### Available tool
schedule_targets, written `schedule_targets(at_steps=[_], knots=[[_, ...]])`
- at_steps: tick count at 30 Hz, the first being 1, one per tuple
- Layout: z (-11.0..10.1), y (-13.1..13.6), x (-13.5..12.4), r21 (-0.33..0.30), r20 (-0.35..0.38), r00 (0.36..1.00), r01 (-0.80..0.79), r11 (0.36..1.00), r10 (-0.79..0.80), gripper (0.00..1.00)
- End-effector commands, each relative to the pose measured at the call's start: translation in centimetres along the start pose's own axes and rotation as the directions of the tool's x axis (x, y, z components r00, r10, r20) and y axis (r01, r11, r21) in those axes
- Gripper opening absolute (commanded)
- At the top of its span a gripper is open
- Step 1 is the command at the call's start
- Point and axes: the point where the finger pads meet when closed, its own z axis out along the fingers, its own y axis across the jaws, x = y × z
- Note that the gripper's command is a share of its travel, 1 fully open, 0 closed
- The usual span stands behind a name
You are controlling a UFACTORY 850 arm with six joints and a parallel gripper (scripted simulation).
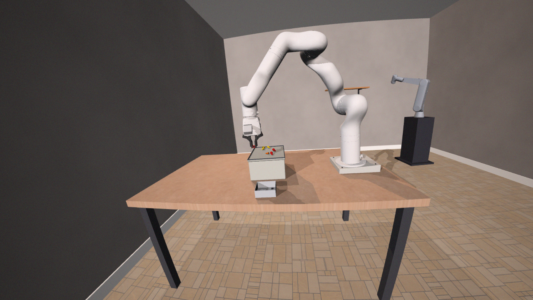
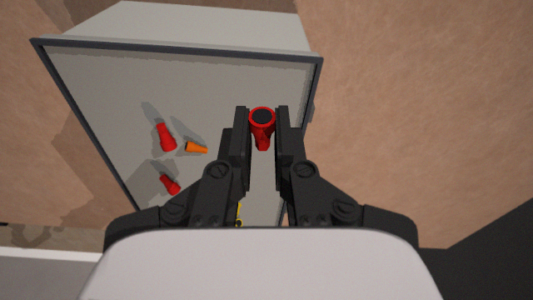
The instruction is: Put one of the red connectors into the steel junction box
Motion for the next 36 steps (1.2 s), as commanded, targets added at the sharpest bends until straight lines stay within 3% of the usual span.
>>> schedule_targets(at_steps=[1,12,21,36], knots=[[-0.1,-1.2,3.5,-0.003,0.001,1.0,-0.001,1.0,0.001,0.02],[-0.1,-4.3,11.8,-0.003,0.001,1.0,-0.001,1.0,0.001,0.02],[-0.1,-5.1,14.0,-0.003,0.001,1.0,-0.001,1.0,0.001,0.02],[0.0,-5.1,14.2,-0.003,0.001,1.0,-0.001,1.0,0.001,0.02]])
